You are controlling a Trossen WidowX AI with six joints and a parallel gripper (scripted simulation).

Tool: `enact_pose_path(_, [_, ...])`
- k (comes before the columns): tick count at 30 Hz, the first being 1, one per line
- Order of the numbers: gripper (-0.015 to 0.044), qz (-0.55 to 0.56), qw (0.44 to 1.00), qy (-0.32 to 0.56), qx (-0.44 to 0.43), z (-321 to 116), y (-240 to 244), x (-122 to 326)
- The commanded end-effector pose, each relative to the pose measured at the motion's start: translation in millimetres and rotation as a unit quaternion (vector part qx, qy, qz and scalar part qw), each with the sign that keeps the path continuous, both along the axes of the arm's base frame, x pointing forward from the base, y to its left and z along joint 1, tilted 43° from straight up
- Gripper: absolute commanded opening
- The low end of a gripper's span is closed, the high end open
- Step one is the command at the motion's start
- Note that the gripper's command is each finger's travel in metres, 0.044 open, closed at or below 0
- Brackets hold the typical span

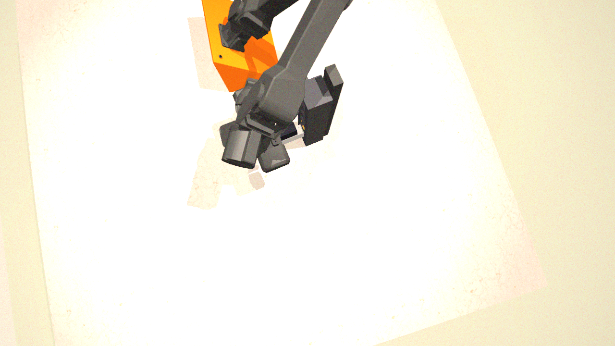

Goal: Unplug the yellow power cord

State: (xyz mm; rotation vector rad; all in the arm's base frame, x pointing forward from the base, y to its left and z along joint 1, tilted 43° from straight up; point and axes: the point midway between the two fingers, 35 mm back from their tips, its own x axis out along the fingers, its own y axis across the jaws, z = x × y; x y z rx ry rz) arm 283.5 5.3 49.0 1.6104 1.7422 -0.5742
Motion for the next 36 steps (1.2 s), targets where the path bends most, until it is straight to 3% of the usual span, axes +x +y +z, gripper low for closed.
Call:
enact_pose_path(1, [0.0026,0.002,1.000,-0.002,-0.002,-3,-4,2])
enact_pose_path(12, [0.0315,0.001,1.000,-0.001,0.000,0,0,0])
enact_pose_path(17, [0.0440,0.000,1.000,-0.001,-0.002,-14,-25,7])
enact_pose_path(21, [0.0440,0.001,1.000,-0.001,-0.002,-31,-52,11])
enact_pose_path(36, [0.0440,0.001,1.000,-0.001,-0.002,-31,-52,11])
